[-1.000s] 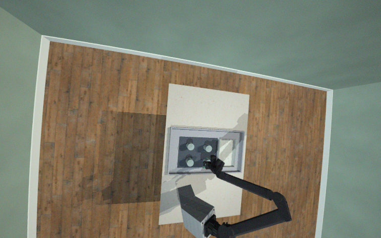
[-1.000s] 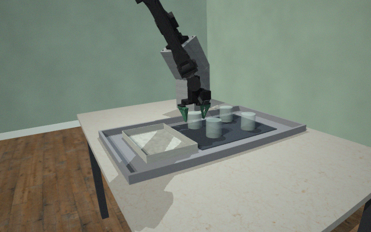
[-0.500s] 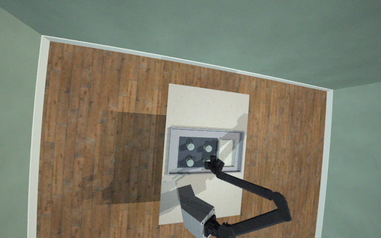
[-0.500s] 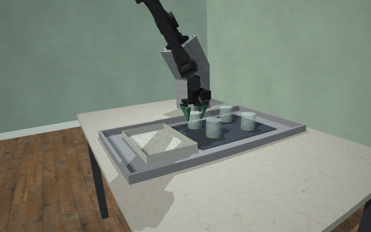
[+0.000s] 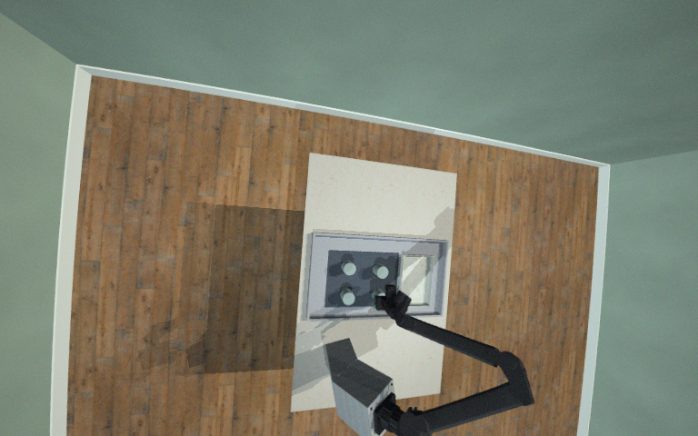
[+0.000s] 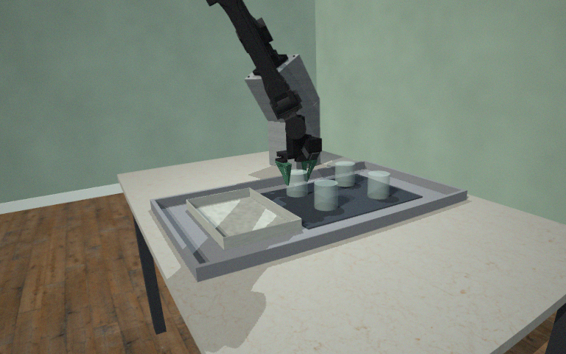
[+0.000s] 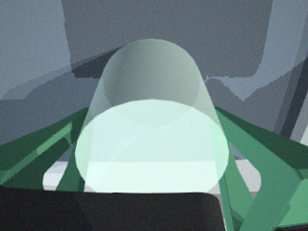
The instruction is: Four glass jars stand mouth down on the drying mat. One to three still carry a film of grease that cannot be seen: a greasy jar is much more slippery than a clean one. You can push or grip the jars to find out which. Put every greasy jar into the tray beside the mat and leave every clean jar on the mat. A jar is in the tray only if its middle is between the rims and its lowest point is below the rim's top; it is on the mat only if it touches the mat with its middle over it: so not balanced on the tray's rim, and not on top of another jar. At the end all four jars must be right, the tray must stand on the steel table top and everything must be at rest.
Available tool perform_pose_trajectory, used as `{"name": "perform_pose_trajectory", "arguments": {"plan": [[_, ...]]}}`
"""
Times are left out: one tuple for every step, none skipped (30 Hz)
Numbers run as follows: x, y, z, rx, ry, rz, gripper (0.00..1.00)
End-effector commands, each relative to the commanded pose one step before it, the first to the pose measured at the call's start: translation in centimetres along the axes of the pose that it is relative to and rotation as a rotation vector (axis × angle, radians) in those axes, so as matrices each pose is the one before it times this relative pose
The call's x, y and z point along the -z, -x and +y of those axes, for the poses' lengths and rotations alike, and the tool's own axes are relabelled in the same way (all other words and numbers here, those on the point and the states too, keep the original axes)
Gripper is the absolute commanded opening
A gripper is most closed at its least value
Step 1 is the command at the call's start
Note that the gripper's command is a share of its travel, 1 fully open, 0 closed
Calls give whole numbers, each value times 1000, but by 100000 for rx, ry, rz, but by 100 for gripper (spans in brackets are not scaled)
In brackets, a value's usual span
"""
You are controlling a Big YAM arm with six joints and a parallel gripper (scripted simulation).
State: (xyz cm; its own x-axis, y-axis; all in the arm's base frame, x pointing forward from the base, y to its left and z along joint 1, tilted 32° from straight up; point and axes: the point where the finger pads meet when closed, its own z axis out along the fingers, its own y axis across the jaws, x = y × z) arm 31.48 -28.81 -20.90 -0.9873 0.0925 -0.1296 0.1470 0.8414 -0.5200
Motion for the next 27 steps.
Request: {"name": "perform_pose_trajectory", "arguments": {"plan": [[-70, -1367, 141, 396, 526, 1240, 0], [0, 0, 0, 0, 0, 0, 0], [0, 0, 0, 0, 0, 0, 0], [0, 0, 0, 0, 0, 0, 0], [0, 0, 0, 0, 0, 0, 0], [0, 0, 0, 0, 0, 0, 0], [0, 0, 0, 0, 0, 0, 0], [0, 0, 0, 0, 0, 0, 0], [263, 0, 0, 0, 0, 0, 0], [263, 0, 0, 0, 0, 0, 0], [263, 0, 0, 0, 0, 0, 0], [0, 0, 0, 0, 0, 0, 0], [0, 0, 0, 0, 0, 0, 0], [264, 4, -1, -2, -1, -8, 0], [263, 0, 0, 0, 0, 0, 0], [263, 0, 0, 0, 0, 0, 0], [263, 0, 0, 0, 0, 0, 0], [263, 0, 0, 0, 0, 0, 0], [263, 0, 0, 0, 0, 0, 0], [263, 0, 0, 0, 0, 0, 0], [263, 0, 0, 0, 0, 0, 0], [263, 0, 0, 0, 0, 0, 0], [263, 0, 0, 0, 0, 0, 0], [263, 0, 0, 0, 0, 0, 0], [263, 0, 0, 0, 0, 0, 0], [263, 0, 0, 0, 0, 0, 0], [263, 0, 0, 0, 0, 0, 0]]}}
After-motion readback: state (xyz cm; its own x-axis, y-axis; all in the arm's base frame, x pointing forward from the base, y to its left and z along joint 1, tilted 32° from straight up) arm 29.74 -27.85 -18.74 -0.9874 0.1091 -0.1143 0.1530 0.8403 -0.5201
